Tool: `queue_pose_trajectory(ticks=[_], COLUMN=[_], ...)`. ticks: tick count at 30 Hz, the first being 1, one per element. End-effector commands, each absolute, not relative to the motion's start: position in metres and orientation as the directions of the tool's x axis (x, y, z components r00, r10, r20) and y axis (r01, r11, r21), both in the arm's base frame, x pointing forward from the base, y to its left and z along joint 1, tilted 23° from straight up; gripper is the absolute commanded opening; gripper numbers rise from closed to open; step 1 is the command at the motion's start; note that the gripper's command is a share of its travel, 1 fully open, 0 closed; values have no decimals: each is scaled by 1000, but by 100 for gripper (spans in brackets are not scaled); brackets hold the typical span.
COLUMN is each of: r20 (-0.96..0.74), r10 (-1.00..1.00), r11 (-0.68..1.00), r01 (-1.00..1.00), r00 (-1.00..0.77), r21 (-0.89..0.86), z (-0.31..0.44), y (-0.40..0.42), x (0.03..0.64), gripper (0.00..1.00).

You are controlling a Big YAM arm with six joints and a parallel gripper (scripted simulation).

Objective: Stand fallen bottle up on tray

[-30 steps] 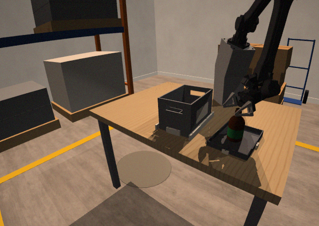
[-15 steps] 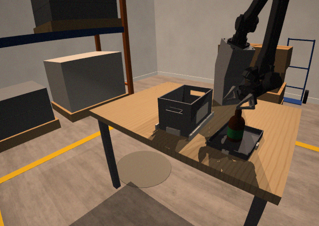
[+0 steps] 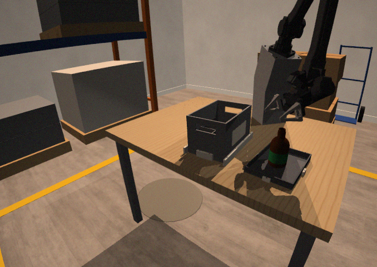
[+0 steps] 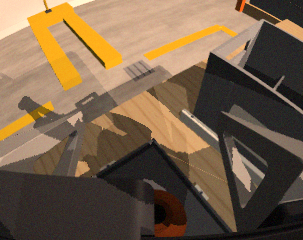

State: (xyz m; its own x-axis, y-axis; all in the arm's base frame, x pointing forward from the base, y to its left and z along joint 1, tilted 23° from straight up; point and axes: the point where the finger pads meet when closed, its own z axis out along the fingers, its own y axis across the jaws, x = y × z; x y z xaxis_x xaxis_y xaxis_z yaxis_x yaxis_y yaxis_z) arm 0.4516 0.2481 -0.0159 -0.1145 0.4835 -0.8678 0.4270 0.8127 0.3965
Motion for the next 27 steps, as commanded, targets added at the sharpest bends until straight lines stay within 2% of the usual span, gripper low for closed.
queue_pose_trajectory(ticks=[1,26,27], r20=[-870,-871,-871], r10=[481,479,479], r11=[809,810,810], r01=[437,439,439], r00=[-109,-110,-110], r21=[393,390,390], z=[-3,5,5], y=[239,236,236], x=[456,454,454], gripper=[100,100,0])
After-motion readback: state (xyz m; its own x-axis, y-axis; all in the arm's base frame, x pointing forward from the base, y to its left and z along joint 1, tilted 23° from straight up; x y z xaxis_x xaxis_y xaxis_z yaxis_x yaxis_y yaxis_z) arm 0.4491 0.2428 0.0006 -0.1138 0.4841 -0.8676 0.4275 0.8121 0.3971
